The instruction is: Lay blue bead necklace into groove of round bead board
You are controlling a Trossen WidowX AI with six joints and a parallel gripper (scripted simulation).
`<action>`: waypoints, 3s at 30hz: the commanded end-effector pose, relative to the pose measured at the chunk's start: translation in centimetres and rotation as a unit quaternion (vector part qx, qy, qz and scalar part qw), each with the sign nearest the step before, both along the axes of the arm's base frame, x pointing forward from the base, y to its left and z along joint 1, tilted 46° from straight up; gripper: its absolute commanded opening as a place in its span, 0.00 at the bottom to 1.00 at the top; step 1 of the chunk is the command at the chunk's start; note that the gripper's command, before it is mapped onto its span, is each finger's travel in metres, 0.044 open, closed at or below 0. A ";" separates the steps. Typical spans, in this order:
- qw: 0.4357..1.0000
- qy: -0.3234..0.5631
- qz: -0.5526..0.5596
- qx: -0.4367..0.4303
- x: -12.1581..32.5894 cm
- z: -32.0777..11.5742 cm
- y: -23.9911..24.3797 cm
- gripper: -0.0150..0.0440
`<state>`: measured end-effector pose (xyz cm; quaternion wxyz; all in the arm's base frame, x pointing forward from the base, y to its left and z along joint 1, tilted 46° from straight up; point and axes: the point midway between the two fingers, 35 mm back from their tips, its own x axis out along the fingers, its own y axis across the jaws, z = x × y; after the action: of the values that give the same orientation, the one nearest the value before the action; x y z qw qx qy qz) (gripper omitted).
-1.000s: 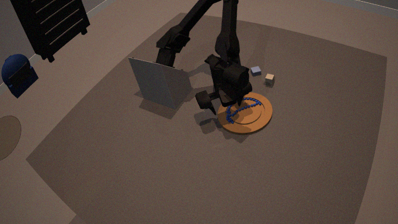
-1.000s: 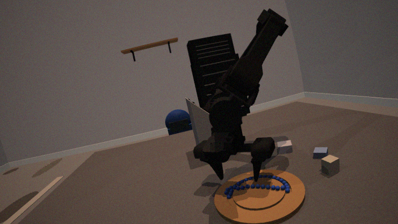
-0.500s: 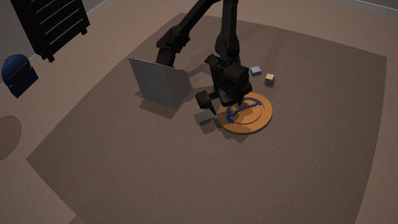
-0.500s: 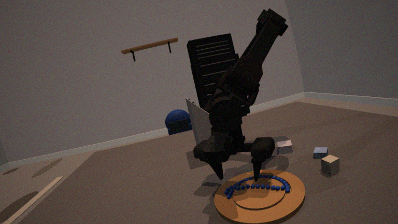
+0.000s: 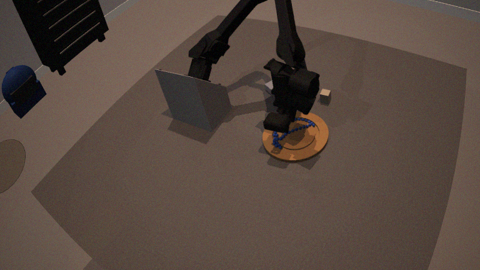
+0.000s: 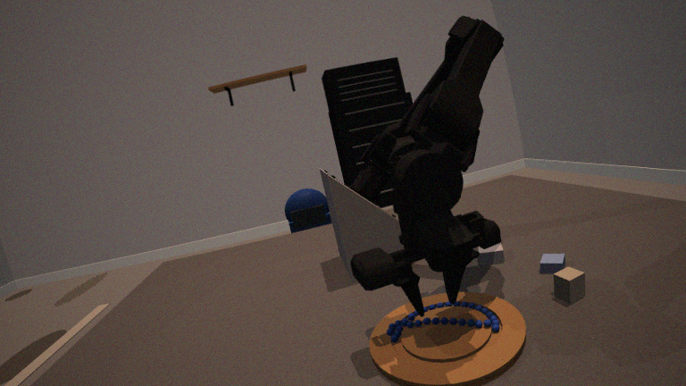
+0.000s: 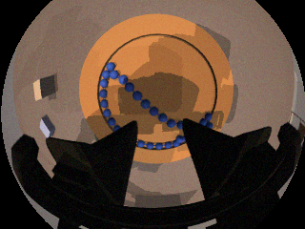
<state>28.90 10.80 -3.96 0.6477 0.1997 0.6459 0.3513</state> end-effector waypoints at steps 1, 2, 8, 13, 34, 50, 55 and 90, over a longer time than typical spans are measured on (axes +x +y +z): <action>0.948 -0.229 0.218 0.028 3.0 3.4 1.4 0.46; 0.934 -0.258 0.246 0.031 3.3 3.9 1.6 0.46; 0.921 -0.281 0.269 0.034 3.6 4.2 1.8 0.46; 0.921 -0.281 0.269 0.034 3.6 4.2 1.8 0.46; 0.921 -0.282 0.268 0.033 3.5 2.5 3.6 0.46; 0.920 -0.282 0.271 0.033 3.3 1.6 4.5 0.25; 0.920 -0.282 0.271 0.033 3.3 1.6 4.5 0.25; 0.921 -0.281 0.268 0.034 3.3 2.0 4.1 0.25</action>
<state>32.16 15.12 -2.10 0.6758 -0.0672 0.4556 0.5756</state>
